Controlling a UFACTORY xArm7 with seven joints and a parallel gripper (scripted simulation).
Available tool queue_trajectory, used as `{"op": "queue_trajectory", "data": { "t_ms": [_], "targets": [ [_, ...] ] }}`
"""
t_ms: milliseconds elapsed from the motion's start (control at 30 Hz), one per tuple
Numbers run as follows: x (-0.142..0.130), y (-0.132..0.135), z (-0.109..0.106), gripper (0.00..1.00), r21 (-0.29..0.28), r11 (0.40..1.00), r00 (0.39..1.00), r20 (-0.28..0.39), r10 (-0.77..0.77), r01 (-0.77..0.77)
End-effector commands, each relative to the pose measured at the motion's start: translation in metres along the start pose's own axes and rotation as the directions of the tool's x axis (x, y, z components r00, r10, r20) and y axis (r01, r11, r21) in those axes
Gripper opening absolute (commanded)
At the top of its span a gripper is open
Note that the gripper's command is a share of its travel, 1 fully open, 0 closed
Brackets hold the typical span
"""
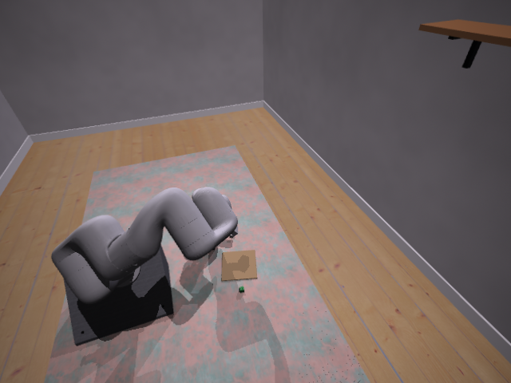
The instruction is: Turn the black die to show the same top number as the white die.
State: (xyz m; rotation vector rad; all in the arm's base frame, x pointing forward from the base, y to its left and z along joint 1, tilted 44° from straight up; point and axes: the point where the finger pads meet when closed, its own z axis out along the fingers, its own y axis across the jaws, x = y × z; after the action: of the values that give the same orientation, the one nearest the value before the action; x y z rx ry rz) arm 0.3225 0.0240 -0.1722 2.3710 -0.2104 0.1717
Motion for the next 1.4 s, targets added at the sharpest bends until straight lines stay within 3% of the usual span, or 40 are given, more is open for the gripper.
{"op": "queue_trajectory", "data": {
  "t_ms": [0,133,167,1367],
  "targets": [
    [0.0006,-0.0015,-0.0016,0.31,0.004,1.0,1.0,-0.002,0.0,0.0],
    [0.0006,-0.0015,-0.0016,0.31,0.004,1.0,1.0,-0.002,0.0,0.0],
    [0.0006,-0.0015,-0.0016,0.11,0.004,1.0,1.0,-0.002,0.0,0.0],
    [0.0006,-0.0015,-0.0033,0.11,0.004,1.0,1.0,-0.002,0.0,0.0]
  ]
}}
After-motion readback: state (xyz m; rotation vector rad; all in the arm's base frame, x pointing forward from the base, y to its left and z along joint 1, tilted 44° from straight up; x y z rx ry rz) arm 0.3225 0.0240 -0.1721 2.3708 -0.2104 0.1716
